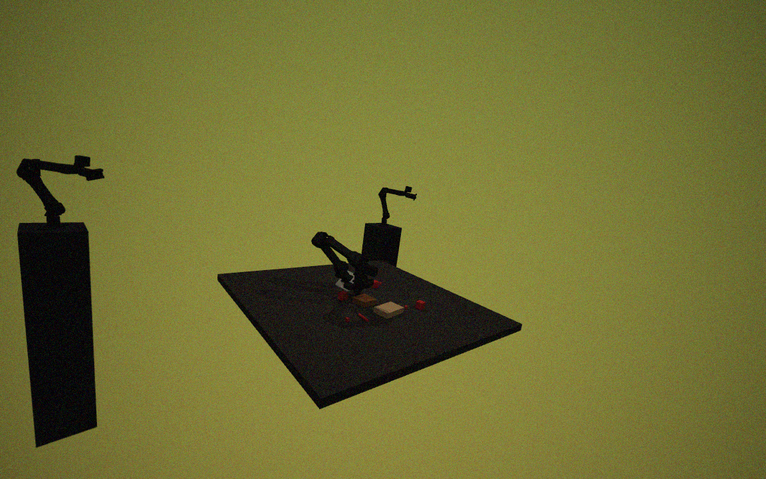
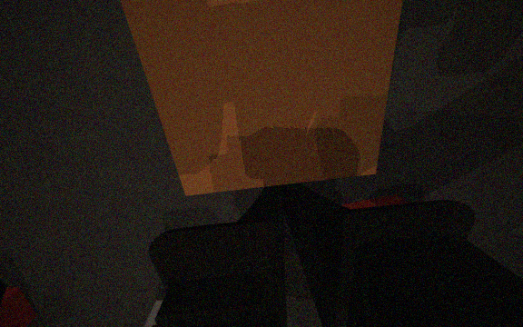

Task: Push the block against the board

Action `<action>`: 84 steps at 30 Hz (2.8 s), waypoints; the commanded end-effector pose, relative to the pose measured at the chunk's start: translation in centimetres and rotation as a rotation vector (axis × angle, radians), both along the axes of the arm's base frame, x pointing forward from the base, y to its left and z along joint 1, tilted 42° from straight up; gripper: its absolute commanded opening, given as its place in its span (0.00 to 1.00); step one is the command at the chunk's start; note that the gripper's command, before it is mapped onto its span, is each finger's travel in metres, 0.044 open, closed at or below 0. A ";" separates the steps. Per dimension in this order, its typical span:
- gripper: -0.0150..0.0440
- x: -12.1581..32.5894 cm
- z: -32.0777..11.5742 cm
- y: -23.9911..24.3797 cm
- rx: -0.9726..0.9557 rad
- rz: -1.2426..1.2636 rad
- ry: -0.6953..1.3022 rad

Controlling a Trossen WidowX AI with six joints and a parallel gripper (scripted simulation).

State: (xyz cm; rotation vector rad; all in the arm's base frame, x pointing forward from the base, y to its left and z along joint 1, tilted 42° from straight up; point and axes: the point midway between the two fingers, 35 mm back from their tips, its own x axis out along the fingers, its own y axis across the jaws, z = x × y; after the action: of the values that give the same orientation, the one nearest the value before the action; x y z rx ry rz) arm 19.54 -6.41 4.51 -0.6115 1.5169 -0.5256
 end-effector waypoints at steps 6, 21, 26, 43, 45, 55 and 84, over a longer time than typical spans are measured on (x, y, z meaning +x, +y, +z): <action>0.25 0.9 -0.1 -0.1 -0.006 0.001 0.009; 0.25 2.5 -0.2 0.0 -0.006 0.001 0.008; 0.25 3.0 -0.2 0.0 -0.006 0.001 0.007; 0.25 4.7 -0.4 0.1 -0.005 0.001 0.006; 0.25 4.9 -0.4 0.1 -0.005 0.001 0.006; 0.25 4.8 -0.4 0.1 -0.005 0.001 0.006; 0.25 1.2 1.0 1.3 -0.001 0.003 0.013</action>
State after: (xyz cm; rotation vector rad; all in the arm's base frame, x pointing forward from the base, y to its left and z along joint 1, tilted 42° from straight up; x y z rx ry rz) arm 20.27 -6.25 4.47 -0.6269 1.5411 -0.5275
